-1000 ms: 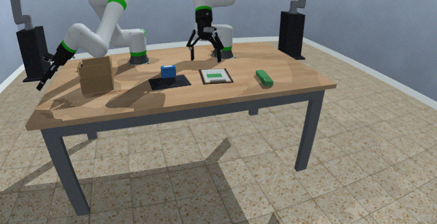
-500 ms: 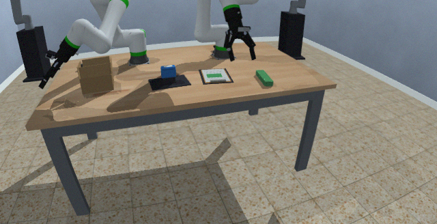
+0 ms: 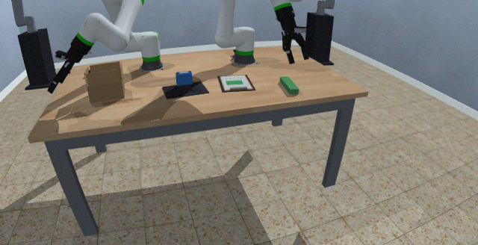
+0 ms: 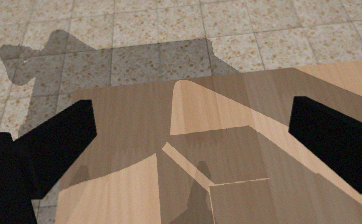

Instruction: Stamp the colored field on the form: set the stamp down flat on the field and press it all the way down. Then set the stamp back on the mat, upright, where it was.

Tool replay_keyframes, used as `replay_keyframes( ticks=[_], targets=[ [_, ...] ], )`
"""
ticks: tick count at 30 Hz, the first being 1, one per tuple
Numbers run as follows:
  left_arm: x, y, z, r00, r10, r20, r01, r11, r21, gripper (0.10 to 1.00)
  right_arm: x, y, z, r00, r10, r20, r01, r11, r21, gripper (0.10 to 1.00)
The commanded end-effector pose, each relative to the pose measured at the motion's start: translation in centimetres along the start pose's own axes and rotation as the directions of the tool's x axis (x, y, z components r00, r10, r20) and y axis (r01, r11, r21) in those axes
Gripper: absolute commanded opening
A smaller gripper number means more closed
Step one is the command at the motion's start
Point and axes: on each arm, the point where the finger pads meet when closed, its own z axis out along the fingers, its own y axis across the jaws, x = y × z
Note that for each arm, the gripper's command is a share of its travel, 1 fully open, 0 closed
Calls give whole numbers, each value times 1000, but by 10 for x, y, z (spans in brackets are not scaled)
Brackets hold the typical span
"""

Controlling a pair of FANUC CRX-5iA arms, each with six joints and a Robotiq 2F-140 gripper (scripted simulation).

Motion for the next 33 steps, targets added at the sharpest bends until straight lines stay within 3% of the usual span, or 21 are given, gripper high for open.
replay_keyframes(
  ticks=[1,13,15,16,30,32,33],
  targets=[
    [21,-67,2,998,-61,24,60,997,50,1000,-4,-8,-13,1000,4,10,-4,1000,23,1000],
    [35,-221,-8,973,-216,78,202,966,161,1000,-28,-42,-72,998,10,68,-18,992,122,1000],
    [35,-221,-8,973,-216,78,202,966,161,1000,-28,-42,-72,998,10,68,-18,992,122,1000],
    [34,-258,-13,965,-248,88,230,956,181,1000,-30,-45,-78,997,10,74,-19,991,131,1000],
    [-1,-423,-53,885,-445,138,394,873,287,1000,-67,-82,-165,986,-3,164,-42,963,266,1000],
    [-1,-423,-53,885,-445,138,394,873,287,1000,-67,-82,-165,986,-3,164,-42,963,266,1000],
    [-13,-456,-65,869,-473,144,417,858,300,1000,-70,-85,-172,985,-5,171,-43,960,276,1000]
  ],
)
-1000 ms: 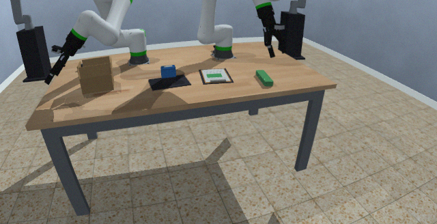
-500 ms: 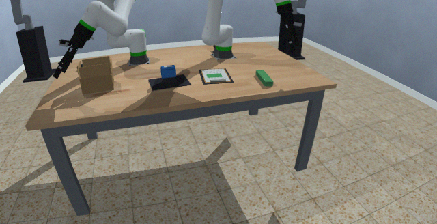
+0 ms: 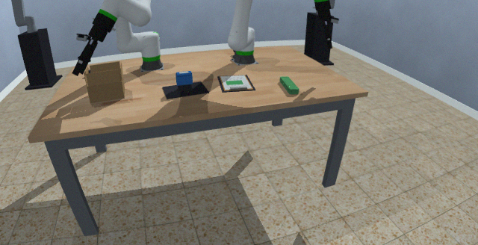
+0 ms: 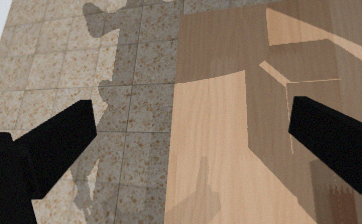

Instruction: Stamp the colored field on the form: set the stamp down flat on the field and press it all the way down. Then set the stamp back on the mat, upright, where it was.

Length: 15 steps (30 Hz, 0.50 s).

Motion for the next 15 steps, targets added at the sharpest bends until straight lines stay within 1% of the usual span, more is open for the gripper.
replay_keyframes(
  ticks=[1,8,14,15],
  targets=[
    [6,-70,-3,997,-73,38,72,997,25,1000,-10,-11,-15,1000,1,19,-2,1000,29,1000],
    [-3,-154,-11,981,-174,85,170,984,54,1000,-39,-37,-57,997,-3,76,-5,995,104,1000],
    [-21,-226,-21,957,-263,125,255,964,76,1000,-78,-31,-71,991,15,130,-26,996,87,1000],
    [-21,-226,-21,957,-263,125,255,964,76,1000,-78,-31,-71,991,15,130,-26,996,87,1000]
  ],
)
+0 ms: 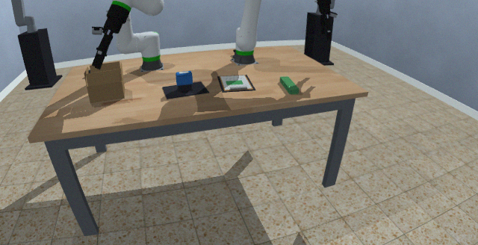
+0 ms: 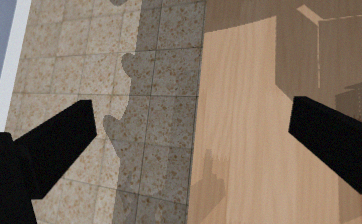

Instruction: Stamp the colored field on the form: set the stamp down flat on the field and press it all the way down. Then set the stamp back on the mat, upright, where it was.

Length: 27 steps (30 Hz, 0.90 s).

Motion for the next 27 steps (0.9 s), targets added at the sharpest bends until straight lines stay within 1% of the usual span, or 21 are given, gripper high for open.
replay_keyframes(
  ticks=[1,2,3,8,14,16,18,22,27],
  targets=[
    [1,-45,-4,998,-48,26,48,999,6,1000,-14,1,-5,1000,8,17,-8,1000,-3,1000],
    [-2,-72,-7,997,-72,38,72,997,8,1000,-20,2,-7,1000,12,26,-12,1000,-6,1000],
    [-5,-89,-8,994,-94,49,94,996,11,1000,-27,3,-9,999,16,35,-15,1000,-9,1000],
    [-20,-146,-16,980,-178,89,177,984,18,1000,-61,10,-19,996,33,78,-31,999,-26,1000],
    [-45,-212,-26,956,-263,128,262,965,21,1000,-102,20,-33,990,51,128,-45,998,-51,1000],
    [-52,-226,-29,949,-284,137,284,959,22,1000,-115,24,-37,988,57,144,-48,997,-61,1000],
    [-52,-226,-29,949,-284,137,284,959,22,1000,-115,24,-37,988,57,144,-48,997,-61,1000],
    [-63,-246,-34,937,-314,150,314,949,22,1000,-141,32,-47,982,67,175,-54,995,-80,1000],
    [-71,-259,-36,929,-333,159,334,942,22,1000,-172,43,-59,974,79,212,-58,993,-106,1000]
  ],
)
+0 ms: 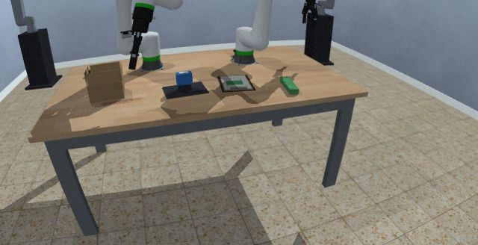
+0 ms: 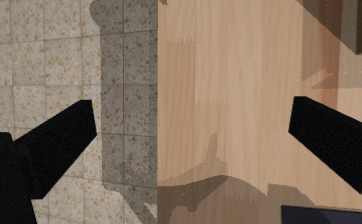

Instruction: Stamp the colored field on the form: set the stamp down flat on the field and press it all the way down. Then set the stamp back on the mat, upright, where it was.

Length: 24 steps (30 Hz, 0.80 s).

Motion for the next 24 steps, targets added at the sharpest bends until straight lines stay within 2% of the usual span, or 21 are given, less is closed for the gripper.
replay_keyframes(
  ticks=[1,6,8,24],
  targets=[
    [-2,-10,-3,1000,-14,5,14,1000,-3,1000,-25,11,-5,1000,8,30,-8,1000,-18,1000],
    [-2,-13,-3,1000,-17,6,17,1000,-3,1000,-56,26,-11,998,16,65,-13,999,-45,1000],
    [-2,-13,-3,1000,-17,6,17,1000,-3,1000,-56,26,-11,998,16,65,-13,999,-45,1000],
    [-2,-13,-3,1000,-17,6,18,1000,-3,1000,-133,74,-30,988,33,152,-13,992,-127,1000]
  ],
)
